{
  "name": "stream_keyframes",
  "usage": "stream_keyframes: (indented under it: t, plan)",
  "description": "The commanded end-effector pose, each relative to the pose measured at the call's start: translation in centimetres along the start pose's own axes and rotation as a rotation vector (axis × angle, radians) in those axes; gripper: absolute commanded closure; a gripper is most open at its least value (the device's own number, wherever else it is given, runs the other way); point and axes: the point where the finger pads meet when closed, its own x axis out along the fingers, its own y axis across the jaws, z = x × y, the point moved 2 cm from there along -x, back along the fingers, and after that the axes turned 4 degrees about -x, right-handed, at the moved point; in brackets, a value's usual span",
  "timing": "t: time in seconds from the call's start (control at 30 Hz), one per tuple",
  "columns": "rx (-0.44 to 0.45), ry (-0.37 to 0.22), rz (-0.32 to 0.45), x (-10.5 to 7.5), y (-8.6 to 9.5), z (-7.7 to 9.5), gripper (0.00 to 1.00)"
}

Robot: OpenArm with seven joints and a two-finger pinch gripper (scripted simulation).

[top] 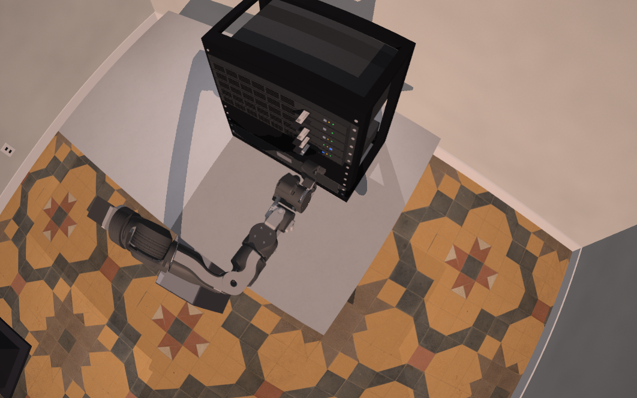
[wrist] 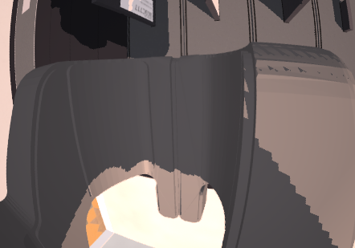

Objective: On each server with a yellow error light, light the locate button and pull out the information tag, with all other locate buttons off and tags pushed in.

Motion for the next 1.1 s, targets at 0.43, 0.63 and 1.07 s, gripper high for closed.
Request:
stream_keyframes:
  t: [0.43,0.63,1.07]
  plan:
    - [0.007,-0.012,0.024,-3.4,0.6,0.1,1.0]
    - [0.007,-0.012,0.024,-3.9,0.6,0.1,1.0]
    - [0.006,-0.012,0.024,-4.3,2.7,-0.6,1.0]
